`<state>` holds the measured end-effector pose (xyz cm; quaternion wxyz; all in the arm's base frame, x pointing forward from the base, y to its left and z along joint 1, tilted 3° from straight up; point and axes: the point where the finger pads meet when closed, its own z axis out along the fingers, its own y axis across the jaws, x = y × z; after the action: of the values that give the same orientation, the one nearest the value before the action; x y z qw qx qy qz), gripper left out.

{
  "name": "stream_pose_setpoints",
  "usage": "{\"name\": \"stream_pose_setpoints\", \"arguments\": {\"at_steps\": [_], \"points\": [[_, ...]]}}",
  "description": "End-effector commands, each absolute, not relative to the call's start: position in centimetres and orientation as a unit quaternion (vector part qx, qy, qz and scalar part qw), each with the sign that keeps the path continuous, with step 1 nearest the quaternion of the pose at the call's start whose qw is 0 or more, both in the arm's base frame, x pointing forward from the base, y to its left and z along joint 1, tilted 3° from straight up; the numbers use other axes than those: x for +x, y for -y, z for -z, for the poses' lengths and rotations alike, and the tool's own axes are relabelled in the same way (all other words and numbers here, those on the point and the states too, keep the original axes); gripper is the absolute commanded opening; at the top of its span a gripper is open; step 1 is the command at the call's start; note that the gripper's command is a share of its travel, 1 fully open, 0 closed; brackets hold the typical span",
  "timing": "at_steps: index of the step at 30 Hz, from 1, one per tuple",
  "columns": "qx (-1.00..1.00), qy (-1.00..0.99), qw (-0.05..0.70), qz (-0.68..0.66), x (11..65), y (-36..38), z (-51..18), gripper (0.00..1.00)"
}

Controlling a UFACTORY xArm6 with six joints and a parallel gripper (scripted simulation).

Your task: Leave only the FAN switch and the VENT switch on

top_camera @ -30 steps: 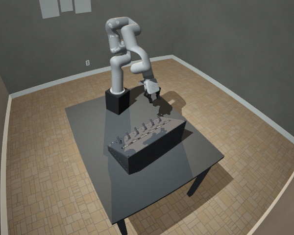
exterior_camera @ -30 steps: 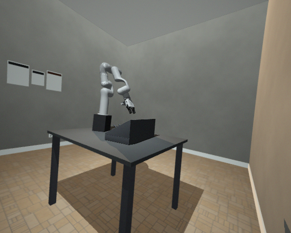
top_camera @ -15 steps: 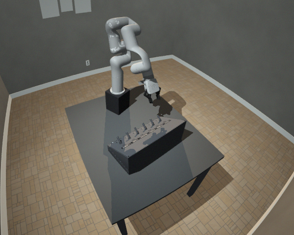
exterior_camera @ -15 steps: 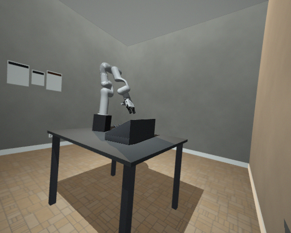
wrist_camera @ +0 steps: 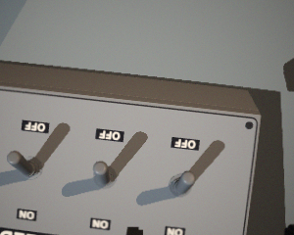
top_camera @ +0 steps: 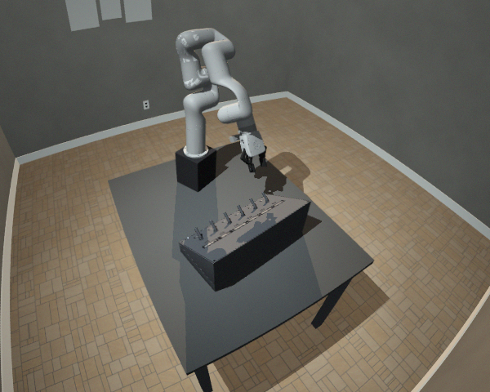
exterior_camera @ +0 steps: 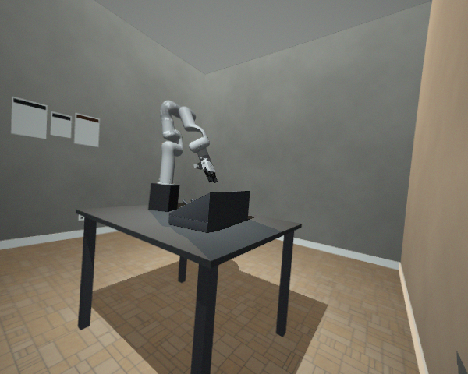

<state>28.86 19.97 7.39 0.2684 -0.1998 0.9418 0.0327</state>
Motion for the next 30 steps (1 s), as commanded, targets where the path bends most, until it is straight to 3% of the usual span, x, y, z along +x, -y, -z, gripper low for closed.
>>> {"name": "stream_pose_setpoints", "arguments": {"at_steps": [1, 10, 30], "points": [[-0.271, -0.924, 0.27, -0.012, 29.0, -19.9, -7.5, 0.77], [-0.446, -0.853, 0.269, 0.04, 29.2, -19.5, -7.5, 0.77], [-0.83, -0.48, 0.223, 0.176, 29.9, -18.0, -7.3, 0.77]]}}
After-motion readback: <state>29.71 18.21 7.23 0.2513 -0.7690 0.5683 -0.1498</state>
